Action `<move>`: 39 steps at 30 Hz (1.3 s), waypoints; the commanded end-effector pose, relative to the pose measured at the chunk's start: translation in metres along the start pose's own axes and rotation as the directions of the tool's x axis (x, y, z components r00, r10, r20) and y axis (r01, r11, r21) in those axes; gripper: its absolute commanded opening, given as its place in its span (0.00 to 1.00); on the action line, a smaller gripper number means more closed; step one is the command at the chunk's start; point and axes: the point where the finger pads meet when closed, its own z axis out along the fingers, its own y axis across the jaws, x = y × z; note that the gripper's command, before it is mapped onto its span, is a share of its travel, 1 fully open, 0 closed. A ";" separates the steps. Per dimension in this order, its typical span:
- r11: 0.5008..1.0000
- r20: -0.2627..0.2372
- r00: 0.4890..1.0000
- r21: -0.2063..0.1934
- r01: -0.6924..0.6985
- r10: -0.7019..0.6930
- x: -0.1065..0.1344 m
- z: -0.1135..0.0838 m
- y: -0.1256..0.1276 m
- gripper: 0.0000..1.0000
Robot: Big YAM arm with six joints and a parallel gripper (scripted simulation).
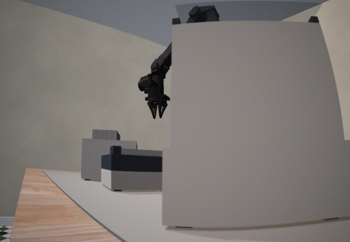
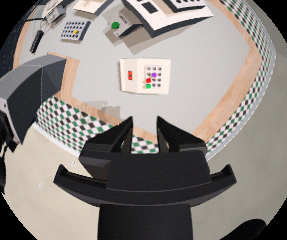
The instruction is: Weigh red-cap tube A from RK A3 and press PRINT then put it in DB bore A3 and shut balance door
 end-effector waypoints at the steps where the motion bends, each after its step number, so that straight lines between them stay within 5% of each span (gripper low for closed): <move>1: 0.997 -0.004 1.000 0.072 -0.004 0.004 -0.001 -0.022 -0.030 0.30; 6: 0.997 -0.004 1.000 0.073 -0.004 0.004 -0.001 -0.022 -0.030 0.30; 7: 0.999 0.000 0.999 0.016 -0.032 0.032 -0.010 -0.011 -0.001 0.30; 13: 0.996 0.004 0.997 0.037 -0.080 0.080 -0.031 -0.010 0.011 0.30; 39: 0.906 0.022 0.906 0.019 -0.423 0.423 -0.195 -0.001 0.131 0.30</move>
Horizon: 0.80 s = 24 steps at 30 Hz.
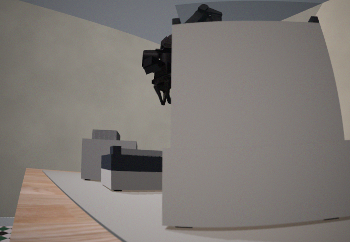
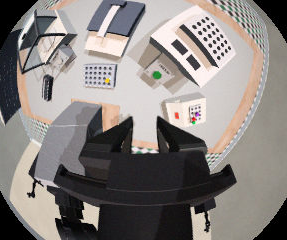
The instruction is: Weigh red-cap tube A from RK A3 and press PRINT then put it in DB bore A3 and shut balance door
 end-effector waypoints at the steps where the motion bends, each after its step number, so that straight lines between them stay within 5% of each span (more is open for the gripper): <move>1: 0.988 0.003 0.988 0.013 -0.155 0.155 -0.026 0.002 0.018 0.30; 24: 0.892 0.004 0.892 0.009 -0.452 0.452 -0.128 0.004 0.158 0.30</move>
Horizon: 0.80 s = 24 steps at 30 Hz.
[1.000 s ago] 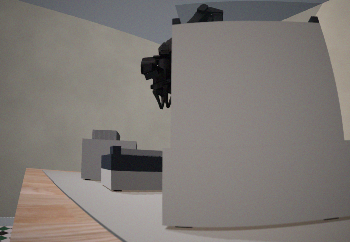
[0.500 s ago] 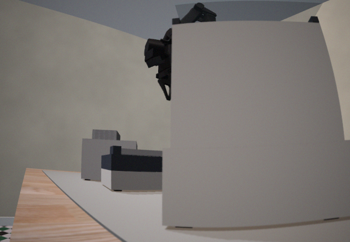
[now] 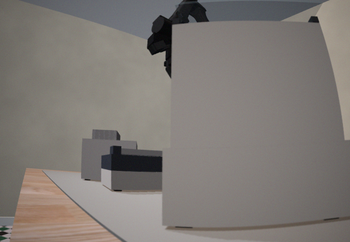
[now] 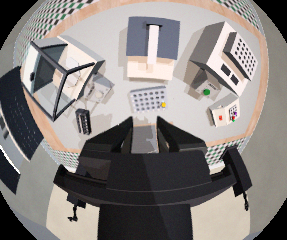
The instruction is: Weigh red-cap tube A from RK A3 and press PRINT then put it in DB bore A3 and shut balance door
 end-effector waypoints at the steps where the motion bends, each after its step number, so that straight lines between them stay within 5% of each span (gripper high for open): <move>1: 0.990 0.010 0.990 0.015 -0.138 0.138 -0.020 -0.004 0.014 0.30; 24: 0.887 0.016 0.887 0.007 -0.461 0.461 -0.068 0.000 0.187 0.30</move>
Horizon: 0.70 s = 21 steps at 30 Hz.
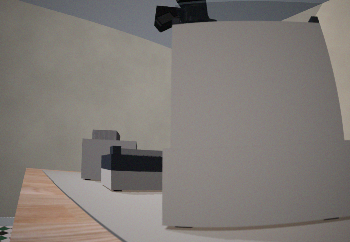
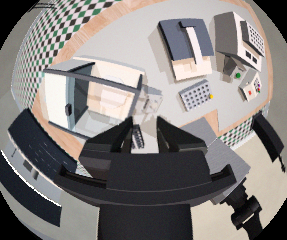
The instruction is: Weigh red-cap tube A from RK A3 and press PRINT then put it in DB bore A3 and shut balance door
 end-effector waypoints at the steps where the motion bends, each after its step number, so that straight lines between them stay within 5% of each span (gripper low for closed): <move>1: 0.996 0.017 0.996 -0.014 -0.088 0.088 -0.003 -0.007 0.048 0.30; 21: 0.939 0.013 0.939 -0.020 -0.344 0.345 0.015 -0.008 0.199 0.30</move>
